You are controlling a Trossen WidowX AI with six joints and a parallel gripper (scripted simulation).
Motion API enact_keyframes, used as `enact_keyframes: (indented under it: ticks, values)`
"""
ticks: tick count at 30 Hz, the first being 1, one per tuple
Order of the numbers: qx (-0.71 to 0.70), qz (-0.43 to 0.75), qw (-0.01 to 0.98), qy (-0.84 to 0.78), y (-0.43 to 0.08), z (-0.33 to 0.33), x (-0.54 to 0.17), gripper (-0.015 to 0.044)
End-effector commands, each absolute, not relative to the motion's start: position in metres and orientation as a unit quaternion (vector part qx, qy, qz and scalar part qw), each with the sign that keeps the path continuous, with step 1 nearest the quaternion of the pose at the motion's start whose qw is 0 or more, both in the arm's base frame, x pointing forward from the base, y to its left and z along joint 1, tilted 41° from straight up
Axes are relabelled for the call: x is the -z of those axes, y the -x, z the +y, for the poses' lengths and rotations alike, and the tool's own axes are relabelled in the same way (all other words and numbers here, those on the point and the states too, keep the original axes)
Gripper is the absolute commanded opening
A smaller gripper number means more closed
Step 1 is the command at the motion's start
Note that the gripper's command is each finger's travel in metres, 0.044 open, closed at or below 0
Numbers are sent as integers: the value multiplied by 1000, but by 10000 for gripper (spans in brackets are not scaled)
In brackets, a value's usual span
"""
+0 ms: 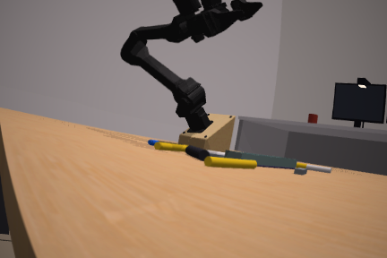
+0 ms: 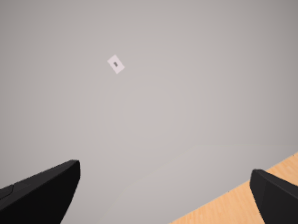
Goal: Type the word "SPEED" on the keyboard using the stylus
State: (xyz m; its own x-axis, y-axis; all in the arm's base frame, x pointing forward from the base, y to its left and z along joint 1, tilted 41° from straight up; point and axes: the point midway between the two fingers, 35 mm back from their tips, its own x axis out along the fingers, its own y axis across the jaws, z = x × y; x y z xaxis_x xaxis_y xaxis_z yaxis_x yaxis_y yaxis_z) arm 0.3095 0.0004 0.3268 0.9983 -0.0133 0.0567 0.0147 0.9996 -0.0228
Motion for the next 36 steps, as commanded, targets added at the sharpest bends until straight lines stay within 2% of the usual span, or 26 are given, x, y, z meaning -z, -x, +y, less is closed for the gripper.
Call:
enact_keyframes:
  ticks: [1,9,17,30,36]
  values:
    - [8,-22,1000,10,-311,0,-324,414]
    - [68,228,970,-41,-363,4,-211,204]
    - [172,447,877,-31,-367,7,-96,0]
    - [336,645,674,132,-313,-3,27,0]
    - [342,651,663,144,-310,-4,31,0]
